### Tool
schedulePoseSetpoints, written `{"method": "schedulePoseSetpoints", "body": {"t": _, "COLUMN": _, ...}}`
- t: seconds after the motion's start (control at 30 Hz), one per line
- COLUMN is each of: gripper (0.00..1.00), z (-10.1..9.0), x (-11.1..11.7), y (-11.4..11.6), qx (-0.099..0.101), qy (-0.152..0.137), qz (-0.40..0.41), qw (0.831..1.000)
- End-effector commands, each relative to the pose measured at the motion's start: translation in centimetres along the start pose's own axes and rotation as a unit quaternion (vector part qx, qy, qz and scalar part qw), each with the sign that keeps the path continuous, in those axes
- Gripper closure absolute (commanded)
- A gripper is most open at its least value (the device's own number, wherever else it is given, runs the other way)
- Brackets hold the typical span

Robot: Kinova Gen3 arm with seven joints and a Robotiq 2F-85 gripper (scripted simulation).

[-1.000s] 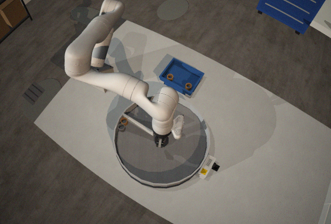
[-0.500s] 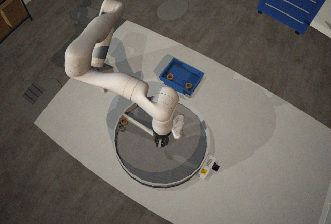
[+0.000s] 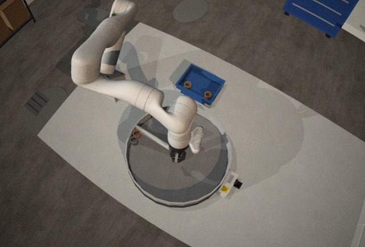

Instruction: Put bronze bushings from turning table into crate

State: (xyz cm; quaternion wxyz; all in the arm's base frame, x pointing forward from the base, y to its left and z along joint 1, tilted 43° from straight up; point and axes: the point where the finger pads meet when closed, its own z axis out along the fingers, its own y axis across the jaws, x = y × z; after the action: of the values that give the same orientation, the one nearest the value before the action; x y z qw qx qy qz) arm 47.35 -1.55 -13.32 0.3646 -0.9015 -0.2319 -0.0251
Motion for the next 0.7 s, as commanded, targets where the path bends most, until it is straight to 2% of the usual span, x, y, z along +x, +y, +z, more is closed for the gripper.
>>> {"method": "schedulePoseSetpoints", "body": {"t": 0.0, "gripper": 0.84, "z": -0.12, "x": 0.03, "y": 0.05, "qx": -0.001, "qy": 0.001, "qz": 0.0, "qw": 1.0}}
{"method": "schedulePoseSetpoints", "body": {"t": 0.67, "gripper": 0.84, "z": -0.82, "x": 0.03, "y": 0.05, "qx": -0.001, "qy": 0.001, "qz": 0.0, "qw": 1.0}}
